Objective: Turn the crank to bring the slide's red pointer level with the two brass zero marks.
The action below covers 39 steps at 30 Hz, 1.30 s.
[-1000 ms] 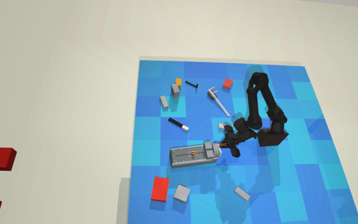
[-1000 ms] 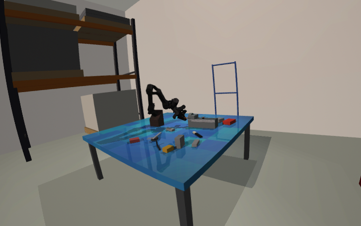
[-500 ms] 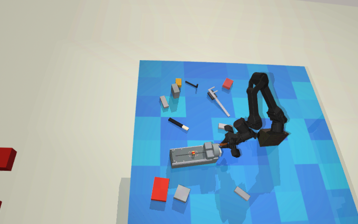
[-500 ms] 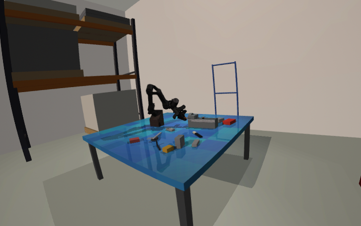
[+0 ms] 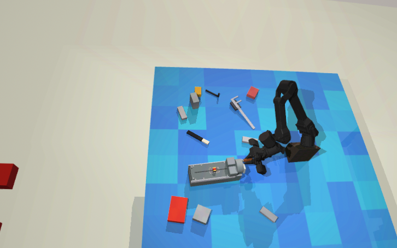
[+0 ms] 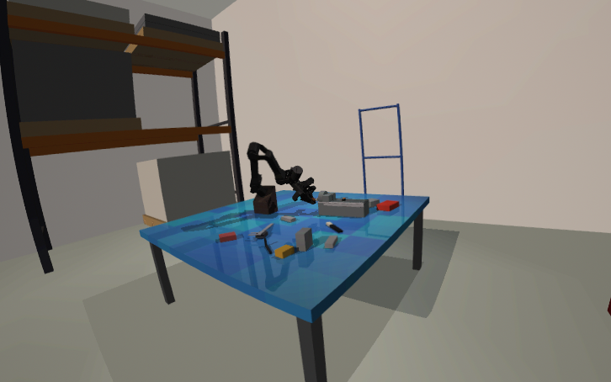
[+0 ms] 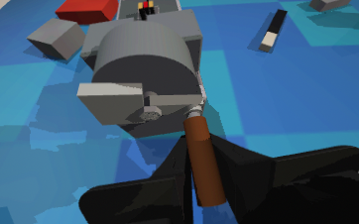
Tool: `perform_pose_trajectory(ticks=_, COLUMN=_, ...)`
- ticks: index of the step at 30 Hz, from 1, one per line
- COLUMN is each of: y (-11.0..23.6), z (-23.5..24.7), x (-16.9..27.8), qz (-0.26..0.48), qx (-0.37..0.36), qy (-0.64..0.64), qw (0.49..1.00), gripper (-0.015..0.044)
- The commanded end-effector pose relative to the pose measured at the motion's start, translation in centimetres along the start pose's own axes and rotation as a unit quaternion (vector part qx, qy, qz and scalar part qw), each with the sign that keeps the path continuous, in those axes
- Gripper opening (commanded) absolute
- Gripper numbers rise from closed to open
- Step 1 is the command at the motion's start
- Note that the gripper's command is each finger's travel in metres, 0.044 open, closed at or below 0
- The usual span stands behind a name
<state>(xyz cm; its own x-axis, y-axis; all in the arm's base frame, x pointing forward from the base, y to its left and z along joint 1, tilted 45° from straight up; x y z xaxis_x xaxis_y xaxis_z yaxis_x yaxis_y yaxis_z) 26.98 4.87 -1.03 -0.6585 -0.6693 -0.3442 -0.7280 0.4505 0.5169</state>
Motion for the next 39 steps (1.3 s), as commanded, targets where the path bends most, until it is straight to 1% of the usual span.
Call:
perform_pose_trajectory(ticks=1, y=-0.1, z=0.0, x=0.1, qz=0.001, qx=-0.001, qy=0.001, qw=1.0, gripper=0.0)
perform_pose_trajectory(ticks=12, y=0.0, z=0.0, x=0.0, qz=0.0, qx=0.0, qy=0.0, qw=1.0, gripper=0.0)
perform_pose_trajectory(ticks=29, y=0.0, z=0.0, x=0.0, qz=0.0, qx=0.0, qy=0.0, qw=1.0, gripper=0.044)
perform_pose_trajectory(ticks=39, y=1.8, z=-0.3, x=-2.1, qz=0.0, qx=-0.002, qy=-0.001, qw=1.0, gripper=0.044)
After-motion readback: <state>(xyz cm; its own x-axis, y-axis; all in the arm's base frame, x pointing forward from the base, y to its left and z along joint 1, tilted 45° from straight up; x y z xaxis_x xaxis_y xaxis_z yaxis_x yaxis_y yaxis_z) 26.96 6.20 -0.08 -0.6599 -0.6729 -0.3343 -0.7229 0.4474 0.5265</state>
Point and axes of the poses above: the point midway between the two fingers, 35 mm back from their tips, its own y axis back along the fingers, its own z axis across the jaws, x = y × z, the point moved 8 cm from there along y, back along the fingers, and after that the axes turned 11 degrees about y, right-handed, at the moved point
